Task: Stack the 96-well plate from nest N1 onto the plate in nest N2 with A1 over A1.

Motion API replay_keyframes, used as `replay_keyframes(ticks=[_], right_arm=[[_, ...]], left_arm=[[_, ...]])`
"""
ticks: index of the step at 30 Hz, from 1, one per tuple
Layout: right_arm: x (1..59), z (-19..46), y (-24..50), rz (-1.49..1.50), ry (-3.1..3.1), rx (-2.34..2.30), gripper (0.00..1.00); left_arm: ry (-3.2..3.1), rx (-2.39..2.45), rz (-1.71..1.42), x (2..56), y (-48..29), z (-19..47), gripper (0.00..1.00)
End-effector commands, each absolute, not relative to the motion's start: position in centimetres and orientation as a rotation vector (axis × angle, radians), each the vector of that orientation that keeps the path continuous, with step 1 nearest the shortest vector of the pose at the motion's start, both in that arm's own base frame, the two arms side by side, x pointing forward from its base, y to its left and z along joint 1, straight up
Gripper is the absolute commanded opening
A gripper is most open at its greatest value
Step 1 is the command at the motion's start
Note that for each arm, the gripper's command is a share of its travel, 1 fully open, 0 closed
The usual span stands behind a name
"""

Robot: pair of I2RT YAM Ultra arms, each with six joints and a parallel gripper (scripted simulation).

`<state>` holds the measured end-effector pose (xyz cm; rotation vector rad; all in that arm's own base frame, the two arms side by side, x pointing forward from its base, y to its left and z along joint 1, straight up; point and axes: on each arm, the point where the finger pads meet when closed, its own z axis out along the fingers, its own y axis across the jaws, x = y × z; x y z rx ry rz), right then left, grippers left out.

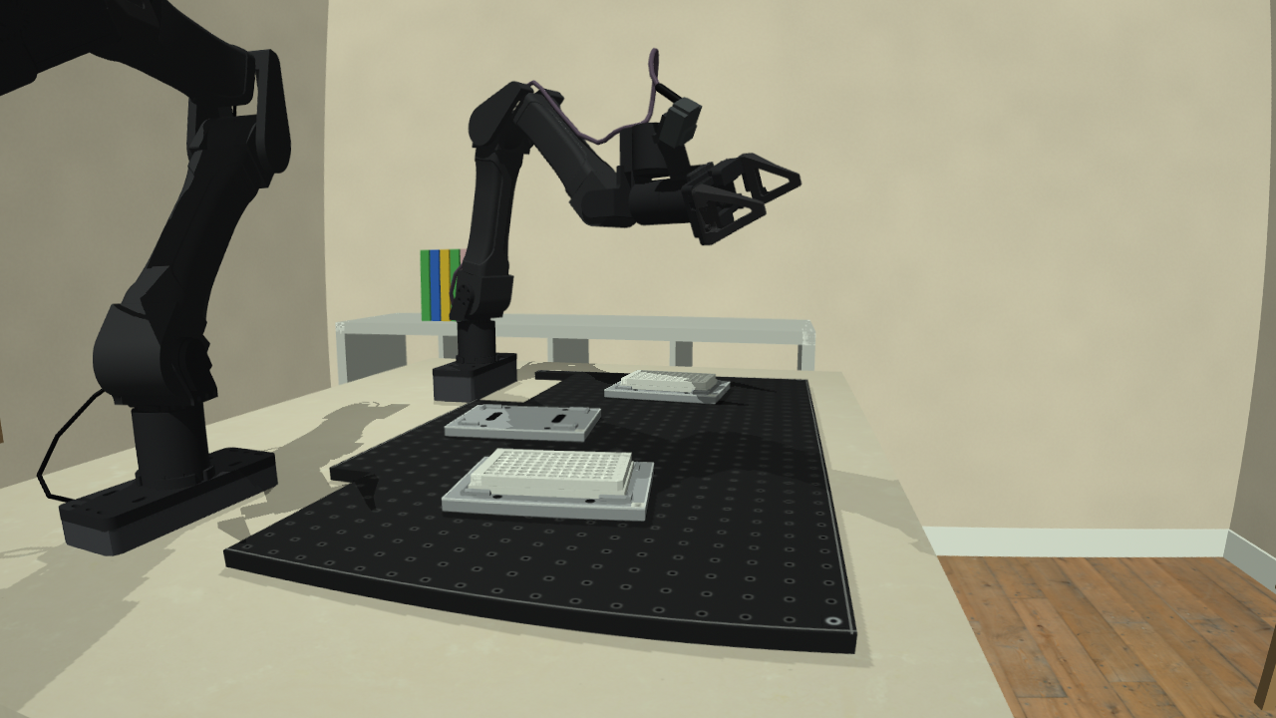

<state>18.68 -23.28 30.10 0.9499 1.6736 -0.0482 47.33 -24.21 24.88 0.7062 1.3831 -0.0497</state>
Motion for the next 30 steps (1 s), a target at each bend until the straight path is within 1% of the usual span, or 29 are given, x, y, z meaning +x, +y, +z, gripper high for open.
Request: replay_keyframes(ticks=[1,20,25,28,30], right_arm=[[18.7,30.5,-23.3,-0.055,1.669,0.941,1.00],[18.8,30.0,-22.8,-0.047,1.692,0.925,1.00],[19.1,27.8,-20.5,-0.085,1.806,0.822,1.00],[19.6,25.7,-17.8,-0.111,1.899,0.724,1.00],[20.1,24.2,-15.8,-0.128,1.959,0.650,1.00]], left_arm=[[1.367,0.698,-0.049,47.3,-24.2,25.6,1.00],[1.397,0.700,-0.070,47.0,-24.3,25.1,1.00],[1.504,0.723,-0.200,43.3,-26.4,23.8,1.00],[1.550,0.754,-0.322,38.4,-28.4,24.1,1.00],[1.605,0.794,-0.406,34.7,-29.7,22.9,1.00]])
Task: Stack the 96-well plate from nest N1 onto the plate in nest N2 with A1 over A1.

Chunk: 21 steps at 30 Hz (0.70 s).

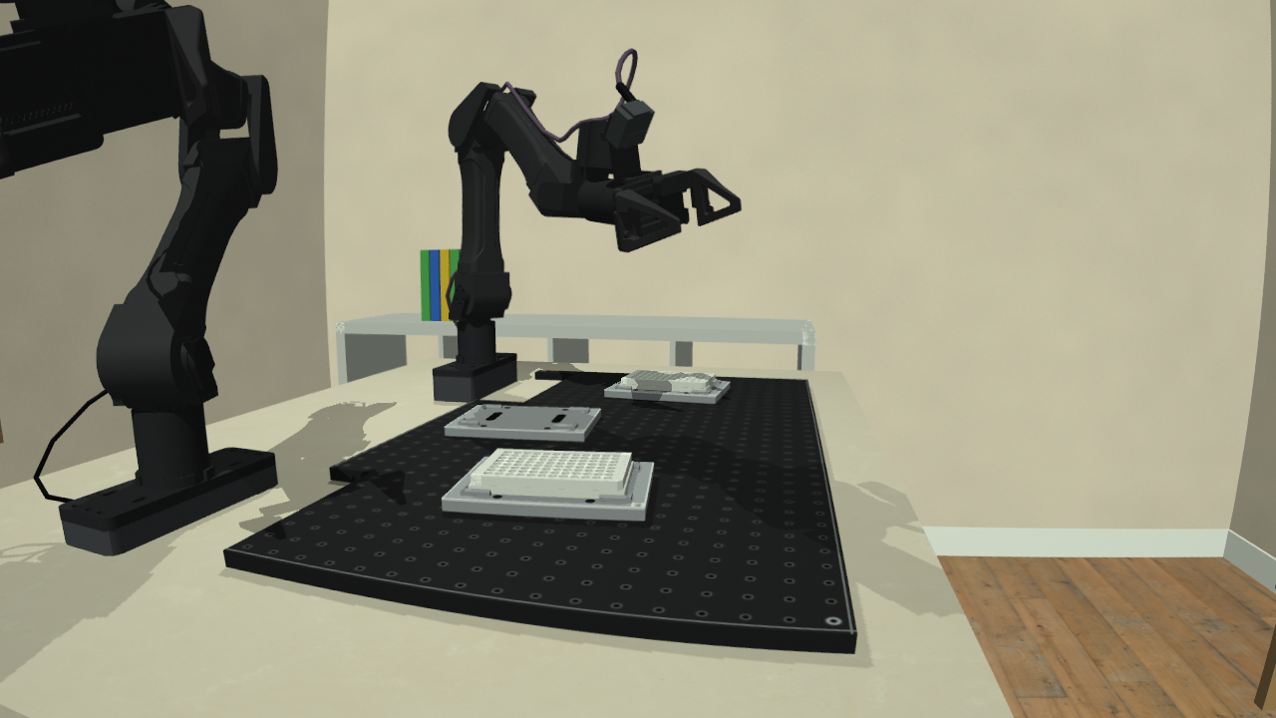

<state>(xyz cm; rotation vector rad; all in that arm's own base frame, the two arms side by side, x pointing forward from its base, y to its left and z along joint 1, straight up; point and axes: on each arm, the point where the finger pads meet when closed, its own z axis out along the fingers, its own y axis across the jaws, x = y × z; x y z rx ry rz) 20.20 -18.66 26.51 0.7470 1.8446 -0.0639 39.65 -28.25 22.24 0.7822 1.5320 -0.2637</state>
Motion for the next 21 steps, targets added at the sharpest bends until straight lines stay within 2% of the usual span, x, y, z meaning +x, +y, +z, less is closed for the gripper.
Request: replay_keyframes(ticks=[1,4,14,21], right_arm=[[20.0,23.6,-15.3,-0.148,1.978,0.636,1.00],[20.1,23.1,-14.8,-0.157,1.994,0.618,1.00],[22.6,20.0,-10.6,-0.190,2.103,0.437,1.00],[24.4,18.2,-7.9,-0.170,2.174,0.310,1.00]], left_arm=[[1.626,0.810,-0.441,33.0,-30.1,22.5,1.00],[1.629,0.818,-0.469,31.6,-30.3,22.7,1.00],[1.640,0.886,-0.686,21.4,-30.3,23.4,1.00],[1.646,0.915,-0.753,18.4,-29.9,23.0,1.00]])
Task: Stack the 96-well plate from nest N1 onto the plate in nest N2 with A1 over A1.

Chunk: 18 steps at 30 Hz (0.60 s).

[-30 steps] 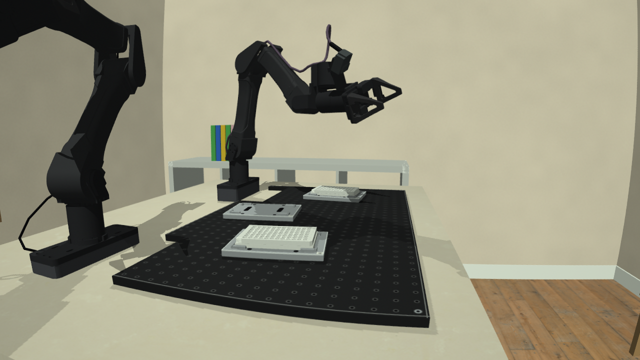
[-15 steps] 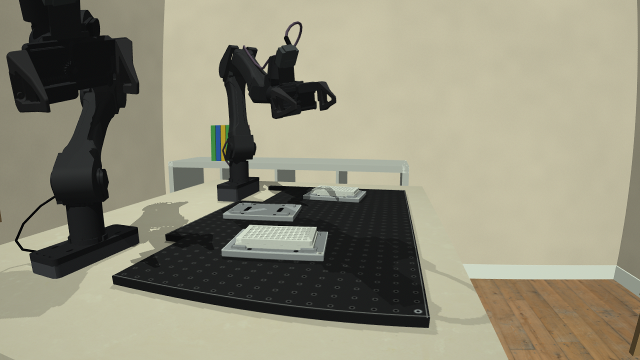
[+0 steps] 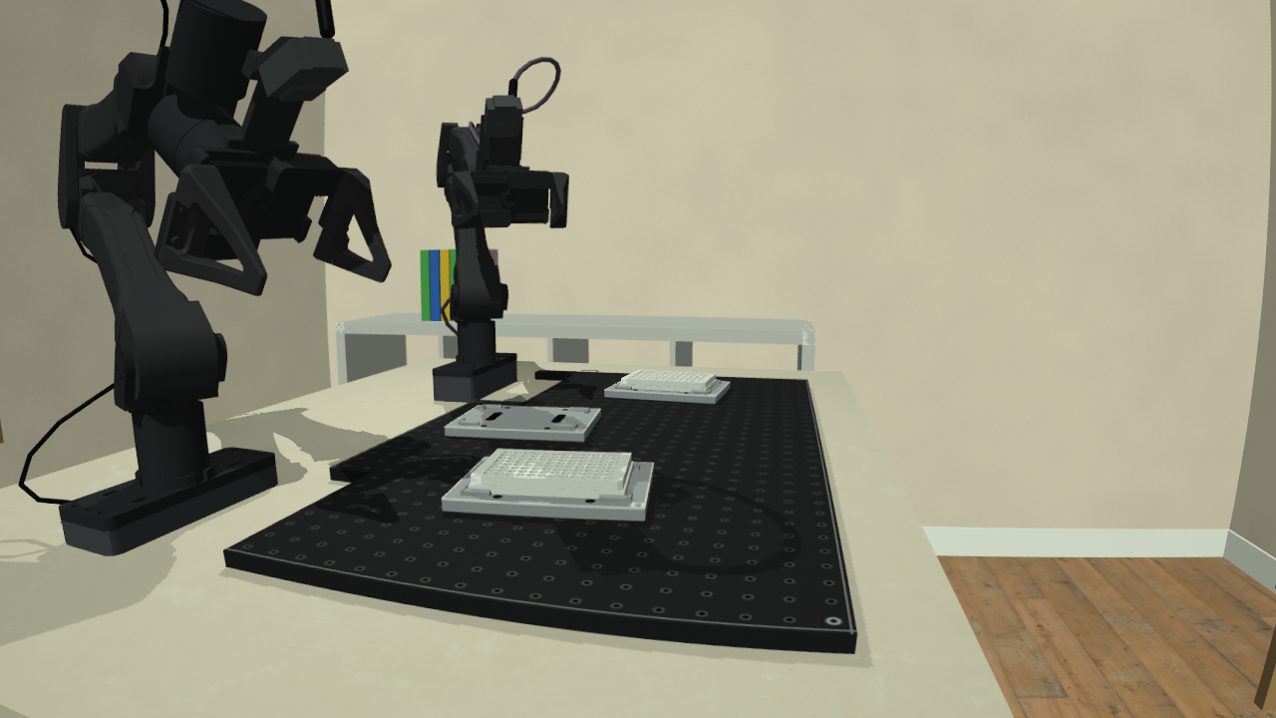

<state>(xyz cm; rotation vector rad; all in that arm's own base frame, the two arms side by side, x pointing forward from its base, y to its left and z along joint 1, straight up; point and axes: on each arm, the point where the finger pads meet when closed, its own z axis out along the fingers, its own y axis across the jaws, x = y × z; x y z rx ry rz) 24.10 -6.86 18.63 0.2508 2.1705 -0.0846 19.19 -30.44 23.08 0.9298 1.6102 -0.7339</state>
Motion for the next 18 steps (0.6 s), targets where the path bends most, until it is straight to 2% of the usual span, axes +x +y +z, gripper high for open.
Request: replay_keyframes(ticks=[1,14,18], right_arm=[[24.9,17.8,-6.7,-0.152,2.190,0.255,1.00],[28.6,13.0,7.9,-0.009,2.326,-0.407,1.00],[28.7,12.2,9.3,-0.001,2.341,-0.471,1.00]], left_arm=[[1.646,0.921,-0.764,17.9,-29.8,22.9,1.00],[1.627,0.957,-0.850,14.5,-29.2,22.8,1.00],[1.623,0.956,-0.852,14.4,-29.2,22.8,1.00]])
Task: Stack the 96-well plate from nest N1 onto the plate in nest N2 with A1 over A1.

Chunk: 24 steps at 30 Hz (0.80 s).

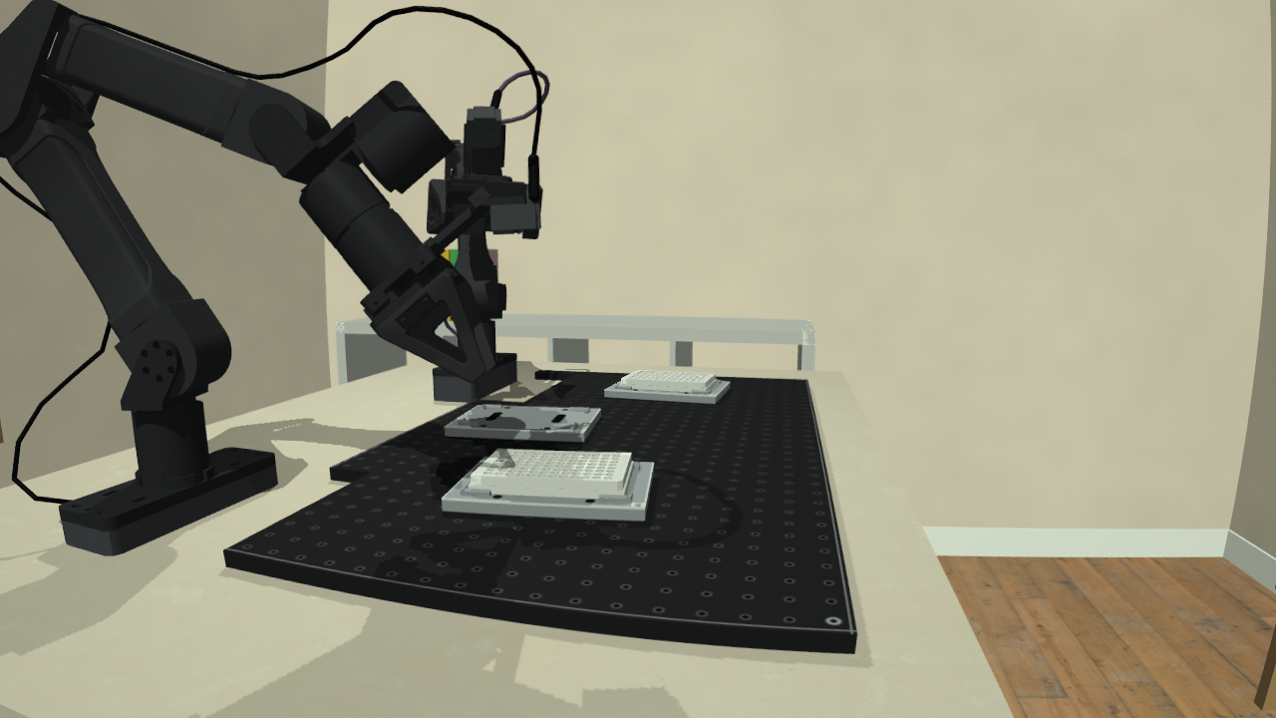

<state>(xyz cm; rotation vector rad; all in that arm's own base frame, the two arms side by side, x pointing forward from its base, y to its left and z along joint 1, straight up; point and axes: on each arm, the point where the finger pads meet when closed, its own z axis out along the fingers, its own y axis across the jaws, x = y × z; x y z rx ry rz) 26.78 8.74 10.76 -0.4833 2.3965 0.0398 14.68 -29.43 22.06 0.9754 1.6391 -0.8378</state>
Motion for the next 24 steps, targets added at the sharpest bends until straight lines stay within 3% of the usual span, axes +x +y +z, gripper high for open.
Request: replay_keyframes(ticks=[1,24], right_arm=[[28.7,12.0,9.7,0.001,2.347,-0.491,1.00],[27.3,9.4,10.6,0.012,2.516,-0.519,1.00]], left_arm=[[1.621,0.955,-0.853,14.4,-29.2,22.9,1.00],[1.619,0.956,-0.852,14.4,-29.2,22.9,1.00]])
